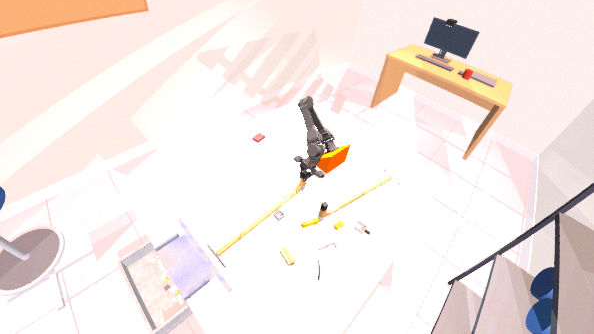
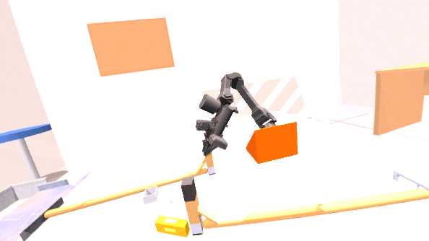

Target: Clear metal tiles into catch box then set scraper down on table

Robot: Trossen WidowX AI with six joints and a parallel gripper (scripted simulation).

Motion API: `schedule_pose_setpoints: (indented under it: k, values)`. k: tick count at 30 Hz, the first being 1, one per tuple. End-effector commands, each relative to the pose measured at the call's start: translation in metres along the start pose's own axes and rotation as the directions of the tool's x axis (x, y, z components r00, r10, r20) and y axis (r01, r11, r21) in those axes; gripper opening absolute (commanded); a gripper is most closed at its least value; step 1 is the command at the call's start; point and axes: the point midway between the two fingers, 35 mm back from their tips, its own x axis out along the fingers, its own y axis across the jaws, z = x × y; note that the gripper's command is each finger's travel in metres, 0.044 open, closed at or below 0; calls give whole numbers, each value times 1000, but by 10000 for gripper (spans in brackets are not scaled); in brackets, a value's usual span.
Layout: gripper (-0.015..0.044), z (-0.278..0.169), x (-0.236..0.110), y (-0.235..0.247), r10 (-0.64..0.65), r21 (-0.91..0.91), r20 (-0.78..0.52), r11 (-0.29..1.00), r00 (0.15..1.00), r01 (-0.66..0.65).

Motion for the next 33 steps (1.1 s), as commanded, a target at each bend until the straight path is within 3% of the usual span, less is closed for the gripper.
schedule_pose_setpoints:
  k: [1,33]
  values:
    - [0,-2,-6,-3,-6,11,16,1000,1000,6]
    - [0,-9,-9,-40,-15,16,5,1000,1000,15]
